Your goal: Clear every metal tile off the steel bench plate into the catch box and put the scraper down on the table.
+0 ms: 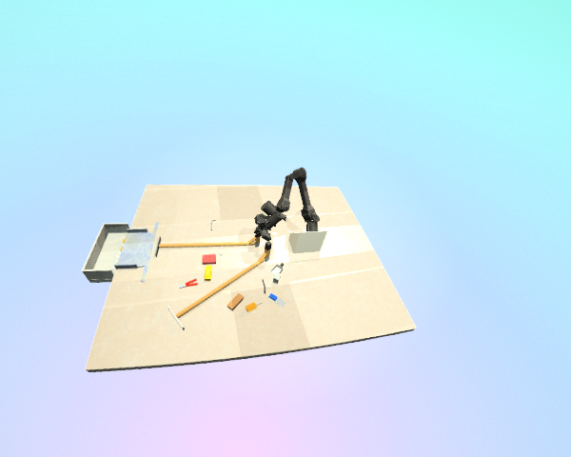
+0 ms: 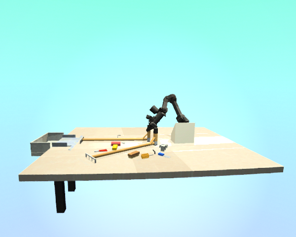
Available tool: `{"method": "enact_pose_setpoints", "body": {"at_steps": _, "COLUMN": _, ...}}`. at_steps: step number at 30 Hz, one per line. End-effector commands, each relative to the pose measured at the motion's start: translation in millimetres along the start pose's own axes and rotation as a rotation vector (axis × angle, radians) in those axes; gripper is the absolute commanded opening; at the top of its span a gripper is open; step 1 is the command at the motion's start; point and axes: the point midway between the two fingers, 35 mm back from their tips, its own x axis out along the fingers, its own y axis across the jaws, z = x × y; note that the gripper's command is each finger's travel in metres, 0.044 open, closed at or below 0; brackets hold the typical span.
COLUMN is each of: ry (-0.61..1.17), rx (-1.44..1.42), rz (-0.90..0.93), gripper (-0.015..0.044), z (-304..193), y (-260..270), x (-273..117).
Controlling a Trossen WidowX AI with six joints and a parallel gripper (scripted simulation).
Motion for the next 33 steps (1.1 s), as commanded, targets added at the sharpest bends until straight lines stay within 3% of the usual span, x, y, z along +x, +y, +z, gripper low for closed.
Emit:
{"method": "enact_pose_setpoints", "body": {"at_steps": 1, "ry": 0.005, "rx": 0.002, "rz": 0.003, "gripper": 0.0, "z": 0.4, "y": 2.8, "x": -1.1}}
{"method": "enact_pose_setpoints", "body": {"at_steps": 11, "ry": 0.005, "rx": 0.002, "rz": 0.003, "gripper": 0.0, "z": -0.5, "y": 0.6, "x": 0.0}}
{"method": "enact_pose_setpoints", "body": {"at_steps": 27, "ry": 0.007, "rx": 0.002, "rz": 0.001, "gripper": 0.042, "z": -0.7, "y": 1.4, "x": -0.5}}
{"method": "enact_pose_setpoints", "body": {"at_steps": 33, "ry": -0.028, "rx": 0.029, "rz": 0.033, "gripper": 0.044, "z": 6.1, "y": 10.0, "x": -13.2}}
